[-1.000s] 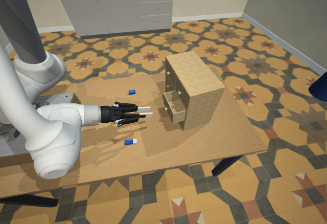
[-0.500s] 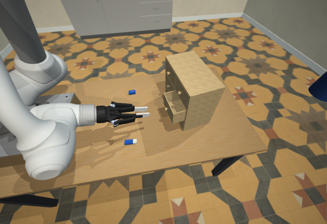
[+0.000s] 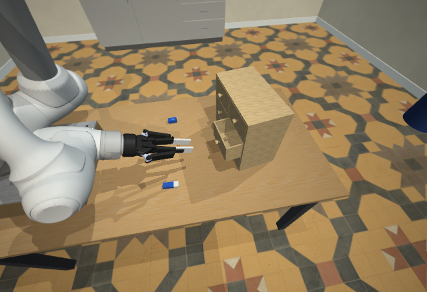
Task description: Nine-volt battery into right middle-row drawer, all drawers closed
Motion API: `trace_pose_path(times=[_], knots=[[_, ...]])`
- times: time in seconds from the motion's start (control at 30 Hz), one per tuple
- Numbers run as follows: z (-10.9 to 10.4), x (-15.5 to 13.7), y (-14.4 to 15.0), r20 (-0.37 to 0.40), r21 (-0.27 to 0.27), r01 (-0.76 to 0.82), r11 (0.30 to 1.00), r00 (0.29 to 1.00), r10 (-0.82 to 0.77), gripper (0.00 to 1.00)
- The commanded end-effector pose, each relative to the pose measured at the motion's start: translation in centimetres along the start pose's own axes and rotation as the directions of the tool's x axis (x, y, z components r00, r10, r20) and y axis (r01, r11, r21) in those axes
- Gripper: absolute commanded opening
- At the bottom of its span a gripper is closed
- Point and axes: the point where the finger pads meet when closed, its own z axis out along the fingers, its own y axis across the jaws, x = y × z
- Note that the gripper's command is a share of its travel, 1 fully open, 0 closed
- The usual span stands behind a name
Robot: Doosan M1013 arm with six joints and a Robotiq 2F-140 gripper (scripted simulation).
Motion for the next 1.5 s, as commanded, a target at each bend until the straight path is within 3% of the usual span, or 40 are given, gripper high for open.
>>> trace_pose_path(times=[0.0, 0.33, 0.97, 1.47], knots=[[-0.5, 0.2, 0.0, 0.048, 0.002, -0.001, 1.0, 0.999, 0.001, 0.2], [-2.6, 0.9, 0.0, 0.233, 0.003, -0.001, 1.0, 0.972, 0.001, 0.2], [-5.1, 1.8, 0.0, 0.452, 0.003, -0.001, 1.0, 0.892, 0.0, 0.2], [-8.2, 2.8, 0.0, 0.676, 0.001, -0.001, 1.0, 0.736, 0.0, 0.2]])
